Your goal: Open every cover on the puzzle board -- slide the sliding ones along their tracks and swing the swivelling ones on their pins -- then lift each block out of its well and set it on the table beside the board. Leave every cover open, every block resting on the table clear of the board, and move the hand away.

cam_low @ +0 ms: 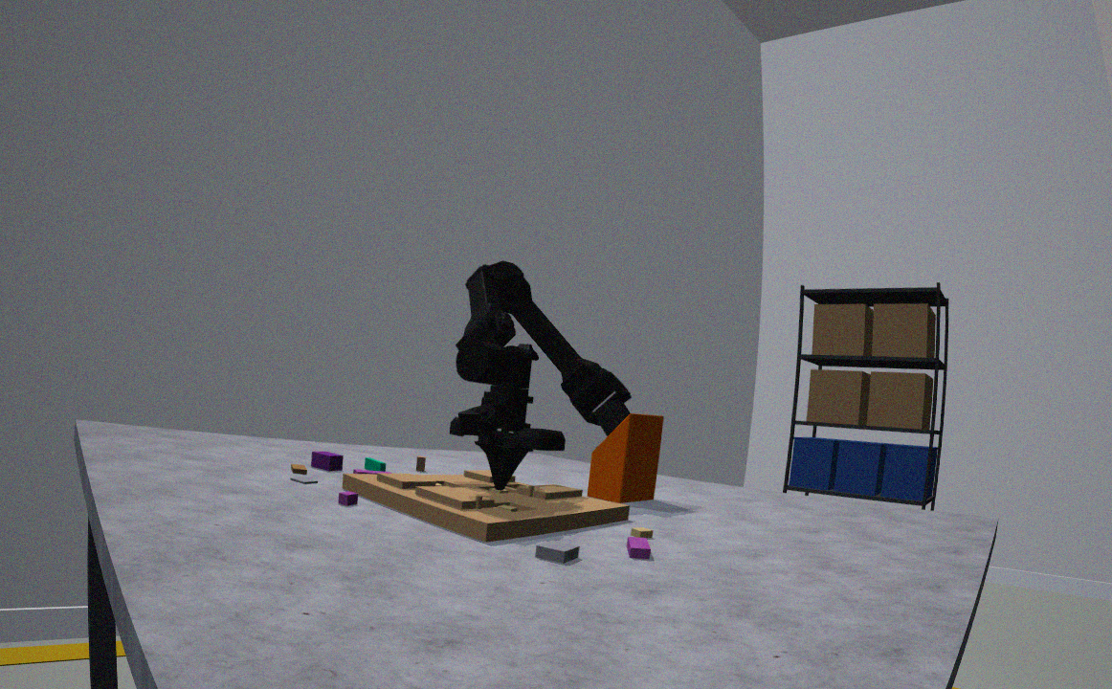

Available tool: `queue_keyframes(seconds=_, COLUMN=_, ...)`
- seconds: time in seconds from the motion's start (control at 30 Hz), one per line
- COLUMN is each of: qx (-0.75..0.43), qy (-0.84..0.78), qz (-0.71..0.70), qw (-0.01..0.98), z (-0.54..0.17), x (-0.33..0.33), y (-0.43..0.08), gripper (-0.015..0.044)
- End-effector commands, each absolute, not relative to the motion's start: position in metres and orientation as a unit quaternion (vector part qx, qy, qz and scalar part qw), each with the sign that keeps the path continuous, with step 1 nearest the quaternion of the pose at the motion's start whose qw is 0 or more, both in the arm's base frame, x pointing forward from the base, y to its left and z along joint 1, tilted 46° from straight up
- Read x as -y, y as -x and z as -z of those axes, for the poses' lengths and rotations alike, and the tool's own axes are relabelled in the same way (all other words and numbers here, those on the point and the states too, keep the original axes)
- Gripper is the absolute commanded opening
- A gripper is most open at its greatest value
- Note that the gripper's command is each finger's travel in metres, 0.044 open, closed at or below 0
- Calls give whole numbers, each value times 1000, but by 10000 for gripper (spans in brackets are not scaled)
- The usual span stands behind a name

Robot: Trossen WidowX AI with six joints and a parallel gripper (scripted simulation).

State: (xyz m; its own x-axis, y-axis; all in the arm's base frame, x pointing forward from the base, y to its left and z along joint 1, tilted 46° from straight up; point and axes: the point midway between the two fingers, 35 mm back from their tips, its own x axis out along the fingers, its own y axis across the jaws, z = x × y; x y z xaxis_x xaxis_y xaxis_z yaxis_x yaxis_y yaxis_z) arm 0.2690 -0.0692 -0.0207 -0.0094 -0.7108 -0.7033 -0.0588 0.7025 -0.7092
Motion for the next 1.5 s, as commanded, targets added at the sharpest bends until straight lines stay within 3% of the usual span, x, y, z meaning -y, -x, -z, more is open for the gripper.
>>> queue_keyframes(seconds=0.0, qx=-662, qy=290, qz=256, qw=641, z=25, x=67, y=-274, gripper=0)
queue_keyframes(seconds=0.2, qx=-627, qy=211, qz=334, qw=672, z=27, x=66, y=-276, gripper=0)
queue_keyframes(seconds=0.5, qx=-423, qy=-97, qz=570, qw=697, z=29, x=65, y=-278, gripper=0)
queue_keyframes(seconds=0.57, qx=-436, qy=-82, qz=561, qw=699, z=29, x=65, y=-278, gripper=0)
queue_keyframes(seconds=1.0, qx=-633, qy=224, qz=321, qw=667, z=27, x=64, y=-279, gripper=0)
queue_keyframes(seconds=1.37, qx=-710, qy=521, qz=-28, qw=474, z=17, x=56, y=-276, gripper=0)
queue_keyframes(seconds=1.47, qx=-708, qy=535, qz=-50, qw=457, z=16, x=56, y=-276, gripper=0)
